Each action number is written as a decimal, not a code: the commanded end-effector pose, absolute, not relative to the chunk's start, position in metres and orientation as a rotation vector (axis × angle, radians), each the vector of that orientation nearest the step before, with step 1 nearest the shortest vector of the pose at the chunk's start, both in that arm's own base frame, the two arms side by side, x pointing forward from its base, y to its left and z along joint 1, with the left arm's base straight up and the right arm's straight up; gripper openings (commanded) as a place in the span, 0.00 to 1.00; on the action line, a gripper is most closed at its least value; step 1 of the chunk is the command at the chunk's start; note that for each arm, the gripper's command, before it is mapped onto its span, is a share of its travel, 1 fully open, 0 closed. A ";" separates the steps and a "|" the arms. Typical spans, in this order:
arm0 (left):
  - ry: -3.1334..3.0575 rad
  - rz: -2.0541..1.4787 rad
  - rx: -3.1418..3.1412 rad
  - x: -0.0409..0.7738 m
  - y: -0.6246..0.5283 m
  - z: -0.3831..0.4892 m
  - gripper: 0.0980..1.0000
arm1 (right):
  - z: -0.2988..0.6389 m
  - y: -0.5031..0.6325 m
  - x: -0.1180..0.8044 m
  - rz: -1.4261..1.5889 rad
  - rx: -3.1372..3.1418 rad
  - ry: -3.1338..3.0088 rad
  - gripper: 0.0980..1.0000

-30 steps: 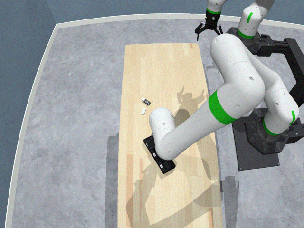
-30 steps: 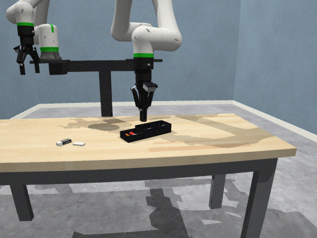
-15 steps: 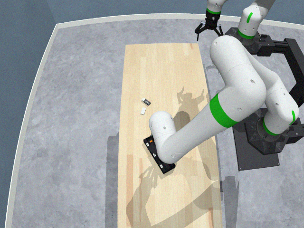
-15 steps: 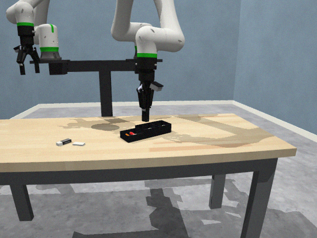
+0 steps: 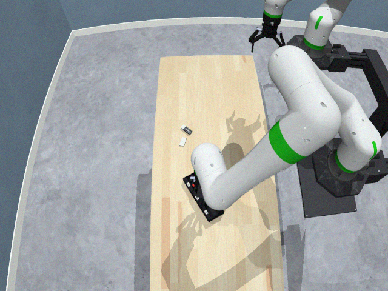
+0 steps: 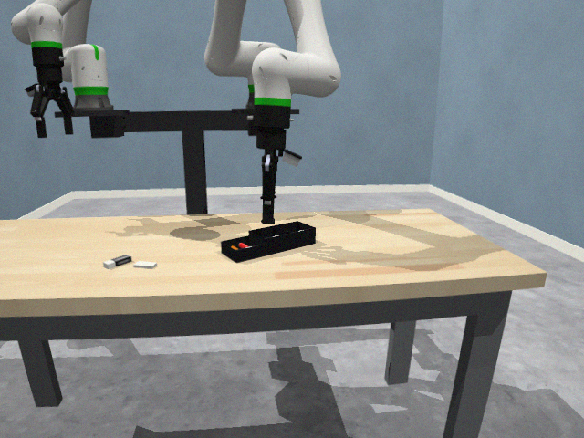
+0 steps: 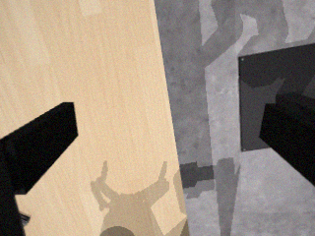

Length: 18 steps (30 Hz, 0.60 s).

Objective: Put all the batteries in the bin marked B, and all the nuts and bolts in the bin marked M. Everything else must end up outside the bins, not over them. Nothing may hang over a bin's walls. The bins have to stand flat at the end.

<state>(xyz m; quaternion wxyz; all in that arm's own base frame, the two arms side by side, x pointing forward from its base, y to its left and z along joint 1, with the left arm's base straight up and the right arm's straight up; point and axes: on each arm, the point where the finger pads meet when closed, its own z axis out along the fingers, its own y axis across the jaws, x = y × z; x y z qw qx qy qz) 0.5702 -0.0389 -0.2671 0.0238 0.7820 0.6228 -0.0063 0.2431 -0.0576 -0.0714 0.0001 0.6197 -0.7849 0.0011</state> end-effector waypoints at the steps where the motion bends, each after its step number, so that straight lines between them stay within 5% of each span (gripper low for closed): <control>1: 2.117 -0.012 2.268 0.571 -0.039 -0.266 0.06 | -0.071 -0.058 0.244 0.005 1.947 -2.466 1.00; 18: 2.638 -0.003 1.681 0.571 -0.038 -0.266 0.06 | -0.071 -0.058 0.244 0.005 1.947 -2.466 1.00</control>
